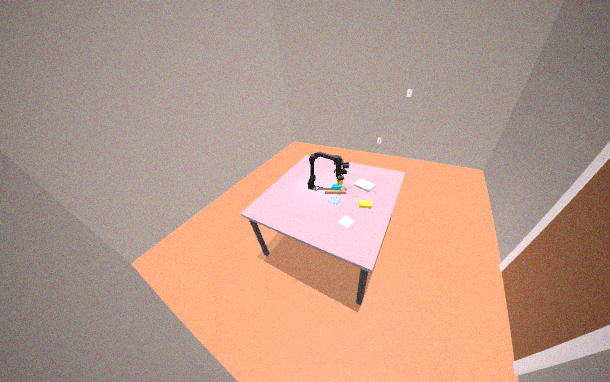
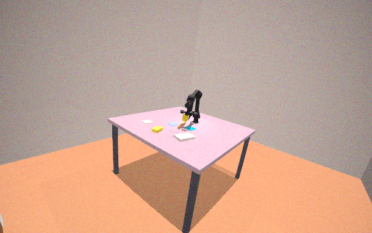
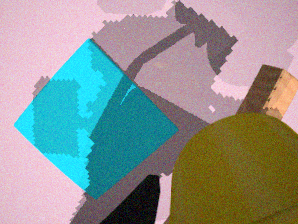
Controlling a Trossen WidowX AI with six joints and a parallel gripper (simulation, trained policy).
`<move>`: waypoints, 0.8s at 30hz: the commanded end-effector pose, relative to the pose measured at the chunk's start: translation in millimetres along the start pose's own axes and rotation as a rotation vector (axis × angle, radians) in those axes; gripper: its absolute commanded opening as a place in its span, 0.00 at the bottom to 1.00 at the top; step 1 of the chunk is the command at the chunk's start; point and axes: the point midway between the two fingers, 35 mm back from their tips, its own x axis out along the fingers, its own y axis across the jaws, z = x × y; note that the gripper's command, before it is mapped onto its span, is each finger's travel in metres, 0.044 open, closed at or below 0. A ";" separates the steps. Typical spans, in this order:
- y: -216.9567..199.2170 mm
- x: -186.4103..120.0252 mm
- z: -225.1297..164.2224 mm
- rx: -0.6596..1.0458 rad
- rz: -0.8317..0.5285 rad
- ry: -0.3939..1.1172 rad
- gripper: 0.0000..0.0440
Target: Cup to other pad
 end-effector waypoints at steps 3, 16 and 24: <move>19.8 1.5 6.7 -0.013 -0.003 -0.020 0.00; 49.5 18.7 8.4 -0.015 -0.017 -0.043 0.00; 59.3 37.2 3.8 0.001 -0.023 -0.052 0.00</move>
